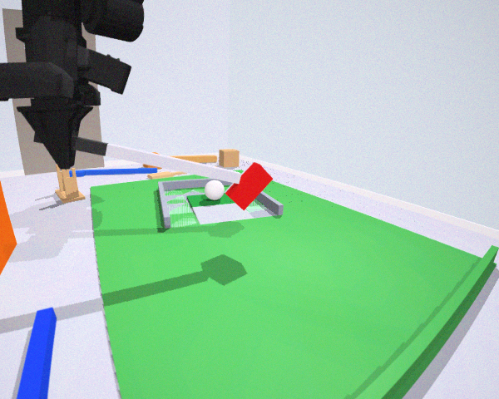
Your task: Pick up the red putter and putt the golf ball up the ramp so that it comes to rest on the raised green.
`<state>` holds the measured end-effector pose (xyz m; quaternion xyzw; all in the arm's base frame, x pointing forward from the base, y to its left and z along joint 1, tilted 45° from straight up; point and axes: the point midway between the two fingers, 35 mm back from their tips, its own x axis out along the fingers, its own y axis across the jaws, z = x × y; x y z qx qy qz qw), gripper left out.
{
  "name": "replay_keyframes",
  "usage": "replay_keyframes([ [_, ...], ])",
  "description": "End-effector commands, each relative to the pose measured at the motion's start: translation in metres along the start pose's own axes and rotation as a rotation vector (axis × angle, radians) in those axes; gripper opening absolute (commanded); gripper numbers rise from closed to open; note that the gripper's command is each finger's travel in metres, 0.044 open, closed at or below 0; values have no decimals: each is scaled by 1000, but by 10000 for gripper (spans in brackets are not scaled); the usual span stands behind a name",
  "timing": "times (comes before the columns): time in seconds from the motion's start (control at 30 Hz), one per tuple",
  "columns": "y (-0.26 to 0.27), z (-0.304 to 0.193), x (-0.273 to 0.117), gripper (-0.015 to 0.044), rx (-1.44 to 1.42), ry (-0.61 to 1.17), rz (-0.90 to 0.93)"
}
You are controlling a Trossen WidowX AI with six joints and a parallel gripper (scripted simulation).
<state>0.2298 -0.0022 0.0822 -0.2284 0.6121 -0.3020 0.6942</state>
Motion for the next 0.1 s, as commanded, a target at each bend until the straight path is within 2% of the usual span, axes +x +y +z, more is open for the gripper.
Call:
replay_keyframes([
  [0.0,0,1,0,0,-2,-3,1],
  [0.07,0,1,0,0,-2,-3,1],
])
